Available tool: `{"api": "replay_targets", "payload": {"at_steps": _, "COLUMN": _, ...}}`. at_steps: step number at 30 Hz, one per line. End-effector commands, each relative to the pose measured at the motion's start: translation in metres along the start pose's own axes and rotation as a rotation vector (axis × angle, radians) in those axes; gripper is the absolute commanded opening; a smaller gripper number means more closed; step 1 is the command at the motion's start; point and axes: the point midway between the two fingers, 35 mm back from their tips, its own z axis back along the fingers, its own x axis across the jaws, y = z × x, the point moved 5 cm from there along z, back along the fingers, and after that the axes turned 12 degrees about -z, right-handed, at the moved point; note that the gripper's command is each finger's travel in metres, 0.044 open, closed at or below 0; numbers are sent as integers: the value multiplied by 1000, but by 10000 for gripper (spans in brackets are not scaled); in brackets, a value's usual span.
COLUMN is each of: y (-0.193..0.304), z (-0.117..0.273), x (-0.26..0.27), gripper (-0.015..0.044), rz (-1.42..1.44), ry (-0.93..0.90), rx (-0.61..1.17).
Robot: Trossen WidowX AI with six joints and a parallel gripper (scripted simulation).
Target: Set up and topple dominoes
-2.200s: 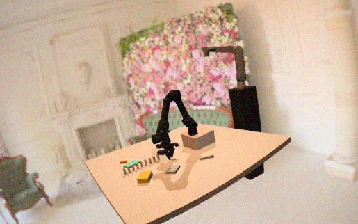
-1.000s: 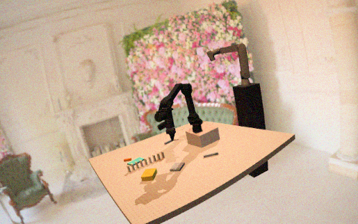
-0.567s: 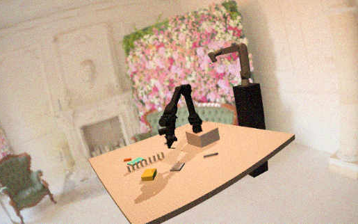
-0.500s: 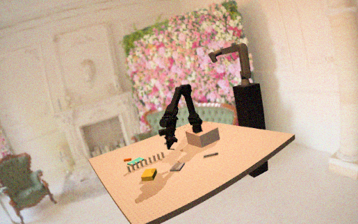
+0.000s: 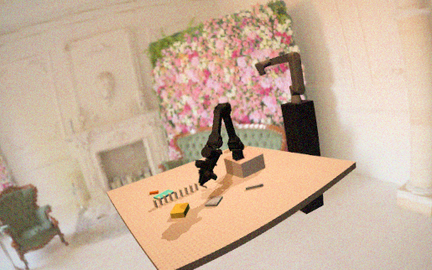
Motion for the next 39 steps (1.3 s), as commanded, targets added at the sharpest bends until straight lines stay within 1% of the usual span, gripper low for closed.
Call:
{"api": "replay_targets", "payload": {"at_steps": 1, "y": 10, "z": -6, "x": 2, "gripper": 107, "rz": 32, "ry": 3, "rx": -61}}
{"api": "replay_targets", "payload": {"at_steps": 18, "y": 34, "z": -2, "x": 11, "gripper": 107, "rz": 58, "ry": -27, "rx": -393}}
{"api": "replay_targets", "payload": {"at_steps": 39, "y": 66, "z": 29, "x": -10, "gripper": 107, "rz": -48, "ry": -9, "rx": -712}}
